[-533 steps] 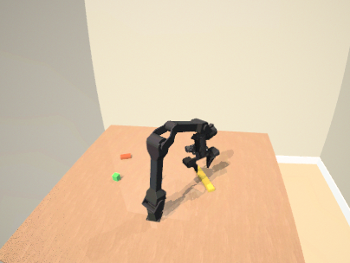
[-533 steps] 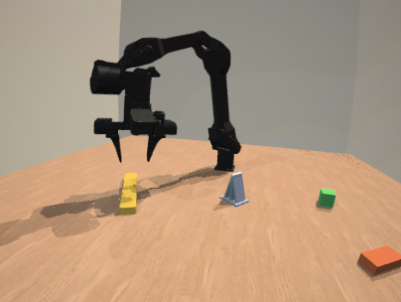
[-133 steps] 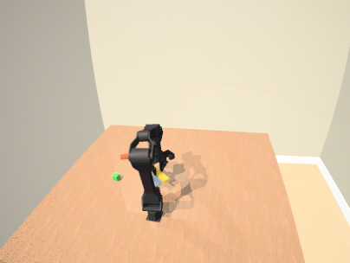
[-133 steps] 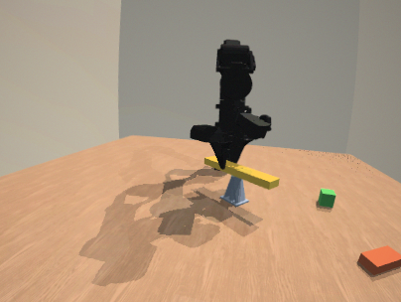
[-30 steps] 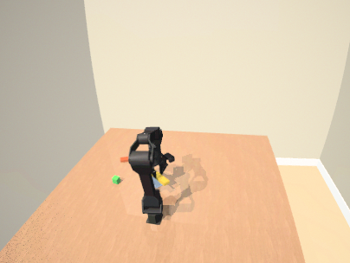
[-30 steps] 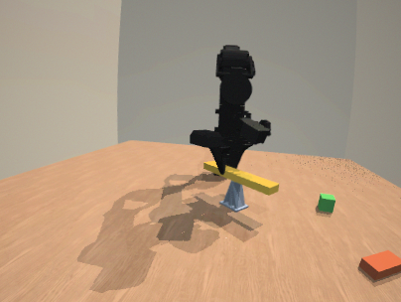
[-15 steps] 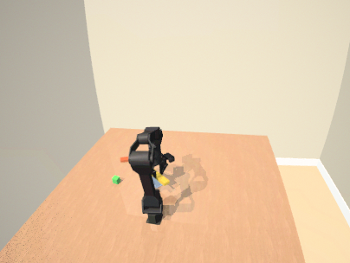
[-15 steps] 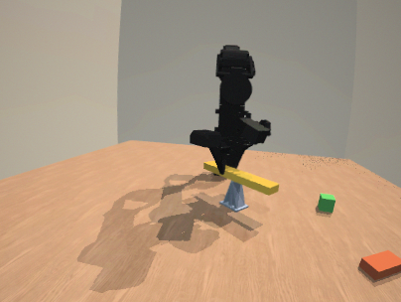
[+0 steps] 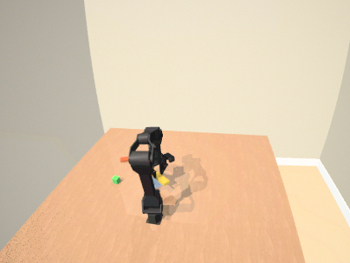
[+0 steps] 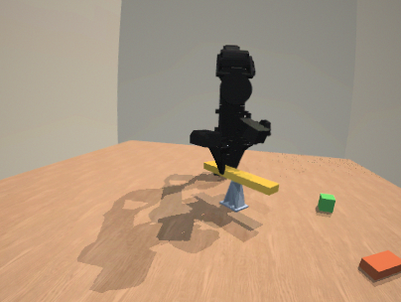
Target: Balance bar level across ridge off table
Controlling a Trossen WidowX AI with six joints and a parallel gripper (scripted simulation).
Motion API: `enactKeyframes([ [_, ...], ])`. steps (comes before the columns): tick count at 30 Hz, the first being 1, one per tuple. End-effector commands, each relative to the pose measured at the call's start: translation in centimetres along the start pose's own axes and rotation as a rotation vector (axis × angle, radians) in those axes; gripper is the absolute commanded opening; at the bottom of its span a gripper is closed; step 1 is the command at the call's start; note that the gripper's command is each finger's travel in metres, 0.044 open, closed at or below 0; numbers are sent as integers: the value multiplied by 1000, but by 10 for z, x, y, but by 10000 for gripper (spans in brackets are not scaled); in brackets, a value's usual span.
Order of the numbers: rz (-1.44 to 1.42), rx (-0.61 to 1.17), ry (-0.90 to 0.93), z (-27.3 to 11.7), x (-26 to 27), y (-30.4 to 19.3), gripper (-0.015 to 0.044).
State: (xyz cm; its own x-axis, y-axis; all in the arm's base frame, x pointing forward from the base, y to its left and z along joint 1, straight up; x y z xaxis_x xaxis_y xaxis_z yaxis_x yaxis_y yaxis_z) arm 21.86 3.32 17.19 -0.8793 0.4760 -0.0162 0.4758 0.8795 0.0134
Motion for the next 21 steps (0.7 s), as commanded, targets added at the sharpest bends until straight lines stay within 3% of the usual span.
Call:
enactKeyframes([
  [1, 0, 0, 0, 0, 0, 0, 172],
  [19, 0, 0, 0, 0, 0, 0, 185],
  [21, 0, 0, 0, 0, 0, 0, 238],
])
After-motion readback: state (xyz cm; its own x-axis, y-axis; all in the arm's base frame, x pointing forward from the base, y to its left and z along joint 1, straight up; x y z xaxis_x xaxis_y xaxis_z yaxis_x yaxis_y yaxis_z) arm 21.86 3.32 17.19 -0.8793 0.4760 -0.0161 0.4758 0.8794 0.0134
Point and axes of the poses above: the point midway between the two fingers, 35 mm back from their tips, its own z axis out along the fingers, its own x axis across the jaws, y = z × x, the point moved 6 cm from there along -z, back along the fingers, and after that the axes turned 11 degrees about -z, right-handed, at the moved point
